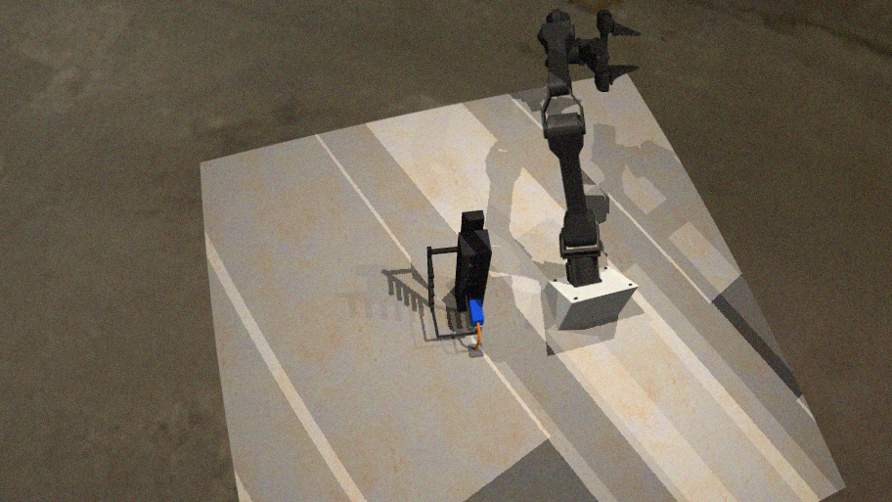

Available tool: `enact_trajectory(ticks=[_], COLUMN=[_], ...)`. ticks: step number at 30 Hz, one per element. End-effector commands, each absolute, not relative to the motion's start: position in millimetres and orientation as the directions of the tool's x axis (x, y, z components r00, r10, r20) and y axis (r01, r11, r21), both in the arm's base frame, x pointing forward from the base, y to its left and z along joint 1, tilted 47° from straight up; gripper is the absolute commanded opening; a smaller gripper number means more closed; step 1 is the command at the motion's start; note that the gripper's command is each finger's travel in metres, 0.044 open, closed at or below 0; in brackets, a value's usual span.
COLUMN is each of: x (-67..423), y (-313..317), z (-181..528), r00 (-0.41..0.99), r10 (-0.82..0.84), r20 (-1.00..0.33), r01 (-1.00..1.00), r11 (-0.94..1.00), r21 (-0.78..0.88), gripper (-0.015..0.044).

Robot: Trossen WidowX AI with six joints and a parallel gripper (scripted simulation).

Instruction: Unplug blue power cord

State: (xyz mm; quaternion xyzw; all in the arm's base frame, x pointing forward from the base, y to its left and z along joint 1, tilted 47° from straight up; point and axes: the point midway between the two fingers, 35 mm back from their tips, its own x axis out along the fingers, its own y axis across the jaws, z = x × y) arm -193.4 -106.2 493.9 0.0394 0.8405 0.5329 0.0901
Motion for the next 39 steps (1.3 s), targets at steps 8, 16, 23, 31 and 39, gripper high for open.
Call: enact_trajectory(ticks=[8,16,23,31,39], x=[-184,-157,-119,-55,31], y=[-146,-205,-252,-298,-328], z=[483,464,444,417,384], r00=[-0.99,-0.967,-0.908,-0.788,-0.61], r10=[0.028,-0.176,-0.35,-0.543,-0.705], r20=[-0.137,-0.183,-0.228,-0.29,-0.362], r01=[-0.124,-0.191,-0.163,-0.008,0.278], r11=[0.284,0.031,-0.205,-0.461,-0.618], r21=[0.951,0.981,0.965,0.887,0.735], gripper=[0.019,0.016,0.016,0.016,0.016])
